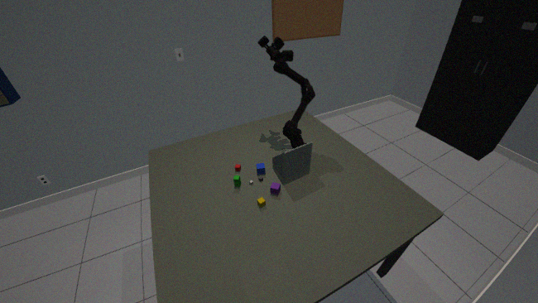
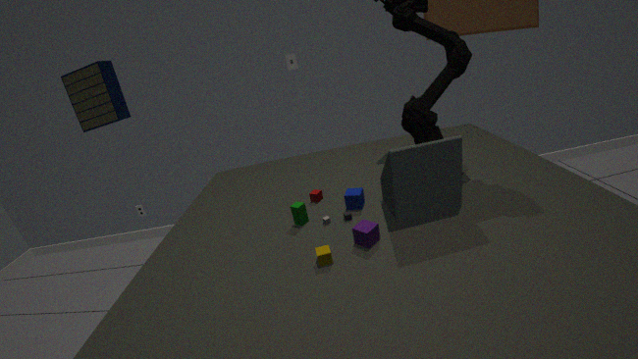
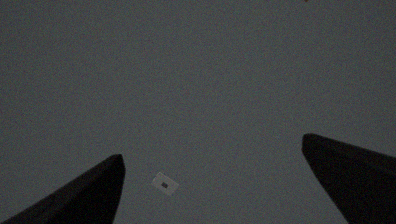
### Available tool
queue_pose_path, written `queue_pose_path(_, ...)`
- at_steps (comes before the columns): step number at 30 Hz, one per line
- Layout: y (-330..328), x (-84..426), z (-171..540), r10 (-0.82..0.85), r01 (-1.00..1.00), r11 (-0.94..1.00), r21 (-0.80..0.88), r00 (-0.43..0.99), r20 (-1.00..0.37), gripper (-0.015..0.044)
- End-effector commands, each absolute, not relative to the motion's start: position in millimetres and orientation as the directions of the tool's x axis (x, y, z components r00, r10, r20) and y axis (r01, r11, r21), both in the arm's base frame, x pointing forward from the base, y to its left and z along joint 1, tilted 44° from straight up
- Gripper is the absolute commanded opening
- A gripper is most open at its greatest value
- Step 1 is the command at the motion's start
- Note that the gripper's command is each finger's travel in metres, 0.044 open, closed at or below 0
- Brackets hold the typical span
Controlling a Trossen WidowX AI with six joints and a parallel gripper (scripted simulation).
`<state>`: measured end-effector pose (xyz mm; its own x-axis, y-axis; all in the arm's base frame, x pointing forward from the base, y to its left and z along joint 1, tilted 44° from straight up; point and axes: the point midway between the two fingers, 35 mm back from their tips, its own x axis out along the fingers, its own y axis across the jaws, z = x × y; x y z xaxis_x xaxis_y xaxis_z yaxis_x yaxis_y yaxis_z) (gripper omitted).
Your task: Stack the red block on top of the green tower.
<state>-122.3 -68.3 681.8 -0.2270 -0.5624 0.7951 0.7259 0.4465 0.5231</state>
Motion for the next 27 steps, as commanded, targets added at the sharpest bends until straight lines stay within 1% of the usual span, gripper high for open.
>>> queue_pose_path(1, -78, -46, 687, -0.569, 0.777, 0.5, 0.382, -0.037, 0.821, 0.044)
queue_pose_path(7, -101, 65, 670, -0.63, 0.803, 0.549, 0.232, 0.215, 0.746, 0.044)
queue_pose_path(13, -117, 168, 628, -0.658, 0.773, 0.619, 0.139, 0.413, 0.629, 0.044)
queue_pose_path(17, -131, 226, 589, -0.694, 0.77, 0.633, 0.072, 0.524, 0.494, 0.044)
queue_pose_path(20, -142, 270, 547, -0.721, 0.767, 0.642, 0.019, 0.594, 0.357, 0.044)
queue_pose_path(24, -155, 314, 488, -0.748, 0.763, 0.645, -0.041, 0.642, 0.168, 0.044)
queue_pose_path(27, -164, 340, 437, -0.764, 0.762, 0.642, -0.088, 0.645, 0.014, 0.044)
